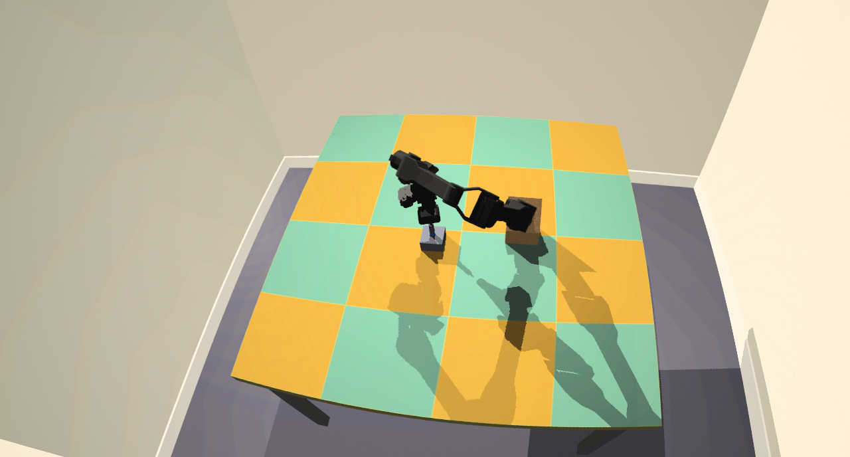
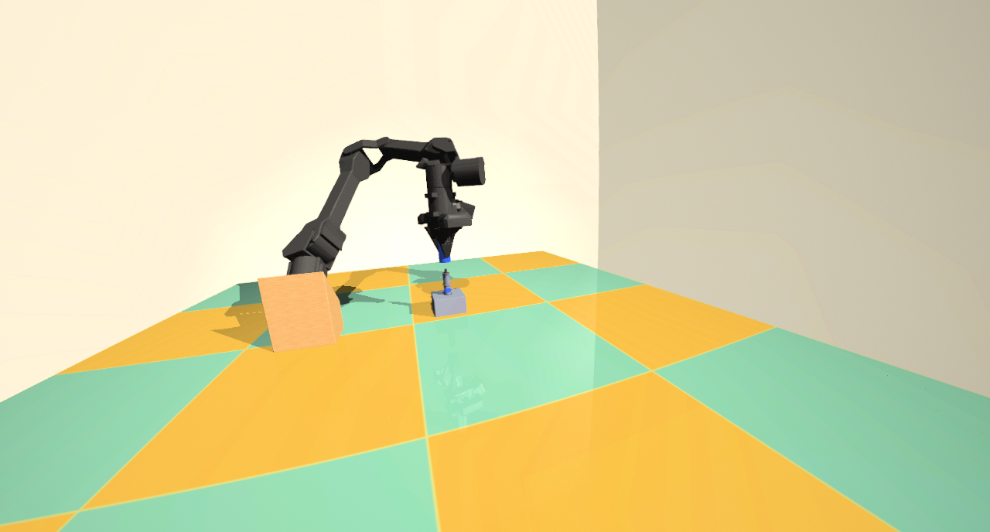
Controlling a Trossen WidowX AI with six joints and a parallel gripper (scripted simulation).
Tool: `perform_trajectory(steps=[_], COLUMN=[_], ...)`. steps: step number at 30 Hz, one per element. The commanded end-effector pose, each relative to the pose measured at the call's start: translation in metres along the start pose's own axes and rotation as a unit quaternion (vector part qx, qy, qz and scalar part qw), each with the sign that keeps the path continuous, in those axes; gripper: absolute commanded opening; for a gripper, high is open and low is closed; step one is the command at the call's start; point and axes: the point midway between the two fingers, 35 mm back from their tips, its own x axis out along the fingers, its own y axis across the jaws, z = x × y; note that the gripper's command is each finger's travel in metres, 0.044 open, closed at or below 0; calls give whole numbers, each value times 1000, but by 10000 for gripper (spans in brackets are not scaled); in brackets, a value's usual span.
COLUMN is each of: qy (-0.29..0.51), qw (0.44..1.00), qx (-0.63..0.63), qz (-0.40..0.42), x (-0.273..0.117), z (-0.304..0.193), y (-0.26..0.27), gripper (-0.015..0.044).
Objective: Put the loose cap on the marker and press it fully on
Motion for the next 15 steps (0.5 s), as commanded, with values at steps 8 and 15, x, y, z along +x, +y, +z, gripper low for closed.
perform_trajectory(steps=[8, 15], qy=[-1, -1], qw=[1000, 1000], qx=[2, 2], qz=[1, 0], x=[6, 17], z=[1, 2], y=[2, 2], gripper=[0, 0])
